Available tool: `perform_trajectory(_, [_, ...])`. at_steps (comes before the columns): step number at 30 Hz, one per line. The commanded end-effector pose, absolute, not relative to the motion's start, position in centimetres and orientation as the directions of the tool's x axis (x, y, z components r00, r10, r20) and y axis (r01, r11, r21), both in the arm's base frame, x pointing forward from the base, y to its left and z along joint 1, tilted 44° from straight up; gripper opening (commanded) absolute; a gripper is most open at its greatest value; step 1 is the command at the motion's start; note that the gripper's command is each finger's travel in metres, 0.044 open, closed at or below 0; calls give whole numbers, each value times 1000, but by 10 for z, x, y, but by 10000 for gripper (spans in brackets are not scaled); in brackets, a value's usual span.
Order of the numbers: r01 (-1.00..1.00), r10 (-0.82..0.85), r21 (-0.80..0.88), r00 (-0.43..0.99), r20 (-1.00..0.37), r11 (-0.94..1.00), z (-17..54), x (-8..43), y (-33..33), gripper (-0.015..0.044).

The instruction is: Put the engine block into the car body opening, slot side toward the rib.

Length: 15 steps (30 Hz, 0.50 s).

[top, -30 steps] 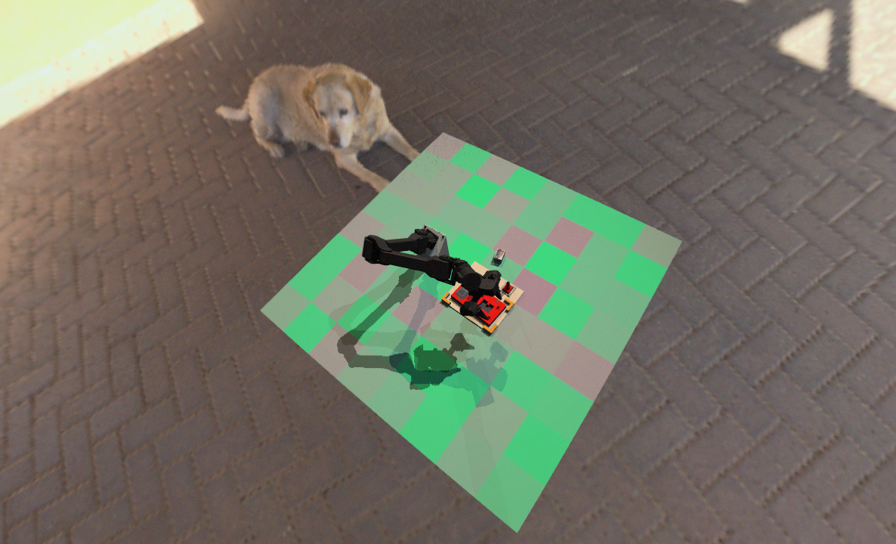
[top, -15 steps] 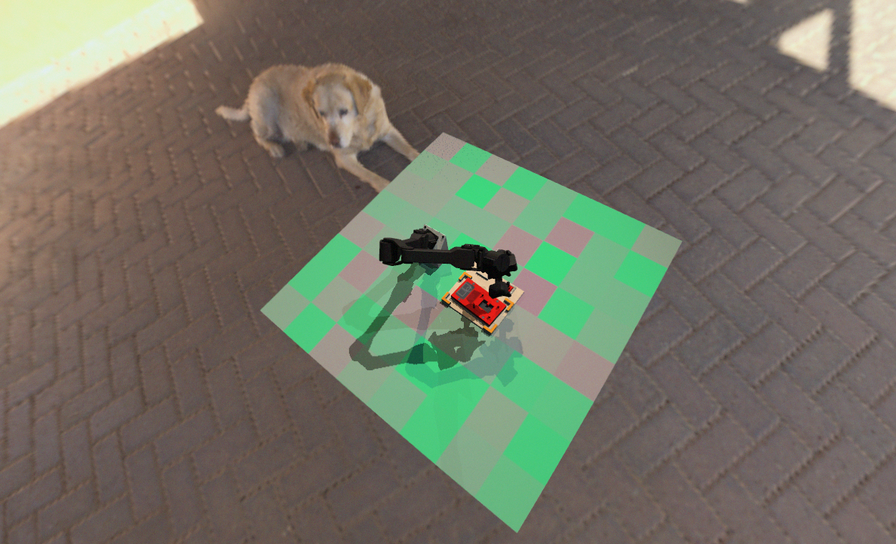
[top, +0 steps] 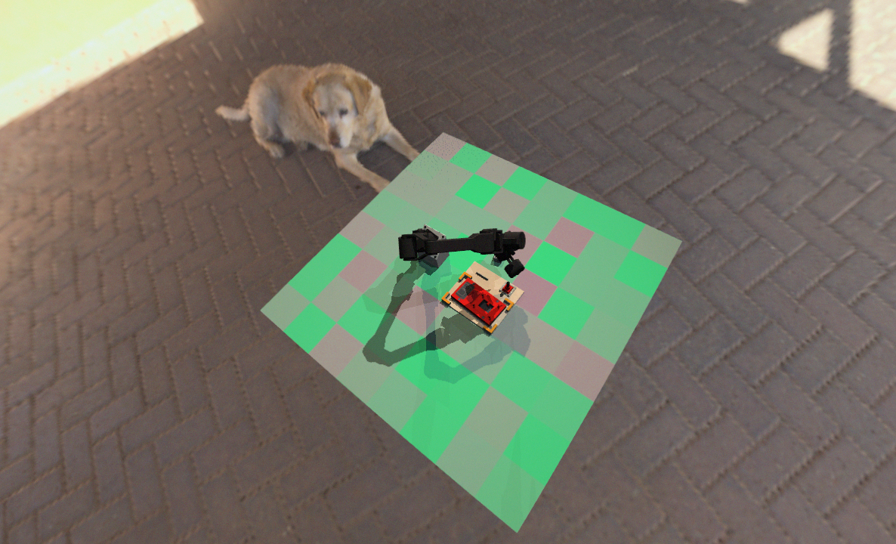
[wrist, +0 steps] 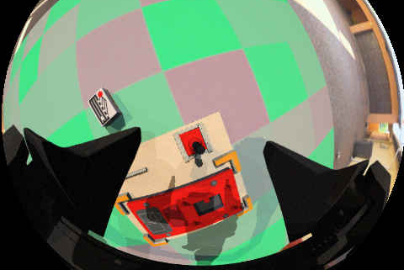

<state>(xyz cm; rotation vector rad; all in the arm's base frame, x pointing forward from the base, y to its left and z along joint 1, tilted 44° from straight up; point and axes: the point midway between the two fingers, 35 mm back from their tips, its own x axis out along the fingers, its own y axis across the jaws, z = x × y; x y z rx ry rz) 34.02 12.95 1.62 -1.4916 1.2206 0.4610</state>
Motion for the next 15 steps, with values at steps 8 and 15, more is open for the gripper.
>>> perform_trajectory(8, [-966,-517,-247,252,-818,-81,-32,300,146,440])
perform_trajectory(15, [-977,-590,-63,173,-788,-202,-59,271,151,440])
